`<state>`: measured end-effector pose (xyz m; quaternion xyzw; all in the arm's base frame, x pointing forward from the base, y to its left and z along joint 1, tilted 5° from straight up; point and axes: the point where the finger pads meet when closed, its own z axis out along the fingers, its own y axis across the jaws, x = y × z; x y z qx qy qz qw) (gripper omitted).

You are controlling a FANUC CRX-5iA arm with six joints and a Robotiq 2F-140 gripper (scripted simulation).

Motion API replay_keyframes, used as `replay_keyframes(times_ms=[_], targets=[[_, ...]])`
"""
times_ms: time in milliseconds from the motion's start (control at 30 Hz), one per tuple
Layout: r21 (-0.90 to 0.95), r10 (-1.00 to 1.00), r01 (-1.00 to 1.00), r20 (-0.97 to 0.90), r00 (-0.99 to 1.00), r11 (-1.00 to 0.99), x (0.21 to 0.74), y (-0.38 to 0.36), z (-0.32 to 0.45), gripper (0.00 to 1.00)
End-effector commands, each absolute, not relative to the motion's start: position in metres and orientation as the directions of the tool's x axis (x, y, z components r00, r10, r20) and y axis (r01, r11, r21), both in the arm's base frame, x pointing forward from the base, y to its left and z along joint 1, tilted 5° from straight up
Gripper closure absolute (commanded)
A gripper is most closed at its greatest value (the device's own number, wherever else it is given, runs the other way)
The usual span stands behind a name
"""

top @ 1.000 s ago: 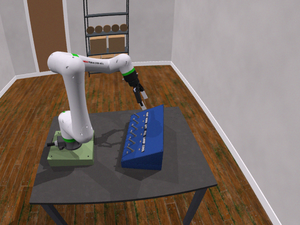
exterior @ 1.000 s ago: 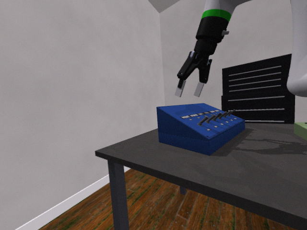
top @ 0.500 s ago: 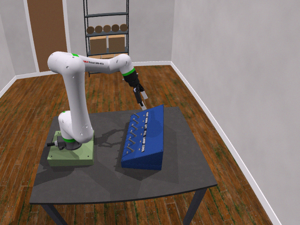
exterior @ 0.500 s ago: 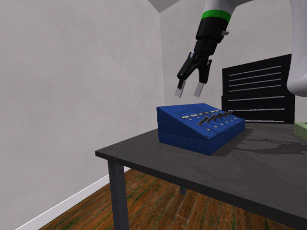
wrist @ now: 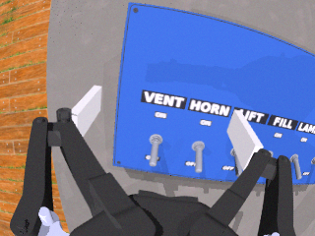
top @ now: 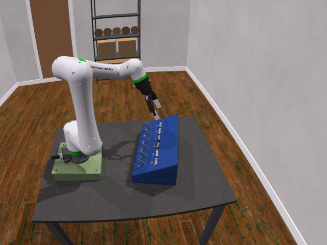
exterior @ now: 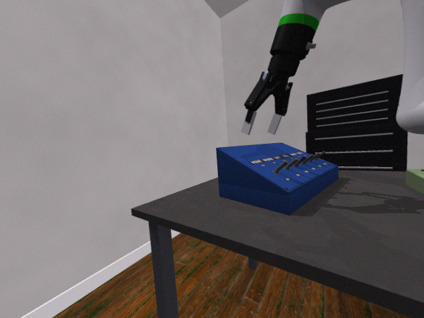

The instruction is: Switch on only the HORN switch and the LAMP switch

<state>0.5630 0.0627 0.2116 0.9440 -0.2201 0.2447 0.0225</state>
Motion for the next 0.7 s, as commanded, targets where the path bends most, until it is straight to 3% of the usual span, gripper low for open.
replay_keyframes(times_ms=[0, 667], targets=[[-0.065, -0.405, -0.427, 0.472, 0.783, -0.902, 0.5632, 0.0628, 0.2119, 0.00], [-0.065, -0.405, -0.427, 0.472, 0.783, -0.902, 0.5621, 0.0605, 0.2117, 0.00]])
